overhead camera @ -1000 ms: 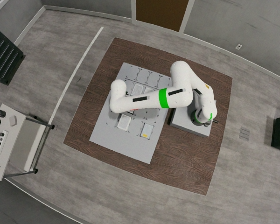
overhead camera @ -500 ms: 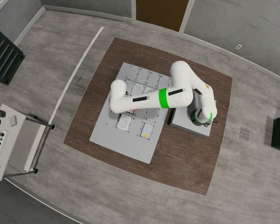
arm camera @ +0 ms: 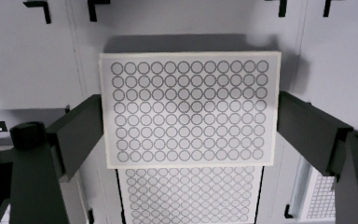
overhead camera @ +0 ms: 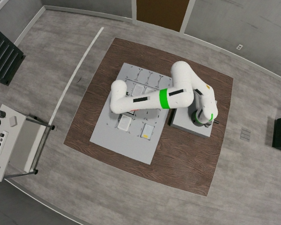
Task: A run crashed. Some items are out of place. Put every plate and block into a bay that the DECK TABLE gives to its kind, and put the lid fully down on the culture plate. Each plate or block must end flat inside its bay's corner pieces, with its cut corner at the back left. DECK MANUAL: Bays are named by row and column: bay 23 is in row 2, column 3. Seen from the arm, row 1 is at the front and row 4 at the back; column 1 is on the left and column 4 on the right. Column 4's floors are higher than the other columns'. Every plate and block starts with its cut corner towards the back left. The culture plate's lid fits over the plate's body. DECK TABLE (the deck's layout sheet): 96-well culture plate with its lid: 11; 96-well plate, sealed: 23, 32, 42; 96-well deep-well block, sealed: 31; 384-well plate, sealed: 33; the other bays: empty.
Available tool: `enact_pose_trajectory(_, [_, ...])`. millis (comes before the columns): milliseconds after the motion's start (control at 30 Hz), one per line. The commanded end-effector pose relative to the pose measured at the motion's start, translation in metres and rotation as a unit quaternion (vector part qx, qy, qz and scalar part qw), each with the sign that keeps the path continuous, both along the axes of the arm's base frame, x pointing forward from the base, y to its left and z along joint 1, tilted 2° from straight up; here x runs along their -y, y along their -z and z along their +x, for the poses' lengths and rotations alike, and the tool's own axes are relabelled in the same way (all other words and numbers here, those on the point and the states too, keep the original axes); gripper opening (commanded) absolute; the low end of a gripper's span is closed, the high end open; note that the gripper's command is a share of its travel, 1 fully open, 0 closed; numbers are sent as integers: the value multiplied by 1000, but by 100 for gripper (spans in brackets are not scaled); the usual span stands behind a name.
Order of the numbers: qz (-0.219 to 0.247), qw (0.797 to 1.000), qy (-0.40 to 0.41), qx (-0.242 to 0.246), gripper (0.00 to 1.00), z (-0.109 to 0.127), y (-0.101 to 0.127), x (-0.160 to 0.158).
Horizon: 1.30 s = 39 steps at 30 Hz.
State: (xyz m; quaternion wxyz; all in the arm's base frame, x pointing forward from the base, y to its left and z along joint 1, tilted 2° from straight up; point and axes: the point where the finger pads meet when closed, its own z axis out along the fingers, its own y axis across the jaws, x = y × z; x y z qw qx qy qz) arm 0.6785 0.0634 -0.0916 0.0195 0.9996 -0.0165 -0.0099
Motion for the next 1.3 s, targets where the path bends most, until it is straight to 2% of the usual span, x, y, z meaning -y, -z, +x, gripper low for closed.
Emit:
enact_pose_trajectory(0, [0, 1000, 0, 1, 86, 1, -1, 0])
enact_pose_trajectory(200, [0, 1000, 0, 1, 86, 1, -1, 0])
enact_pose_trajectory(233, [0, 1000, 0, 1, 10, 1, -1, 0])
enact_pose_trajectory(1267, [0, 1000, 0, 1, 10, 1, -4, 0])
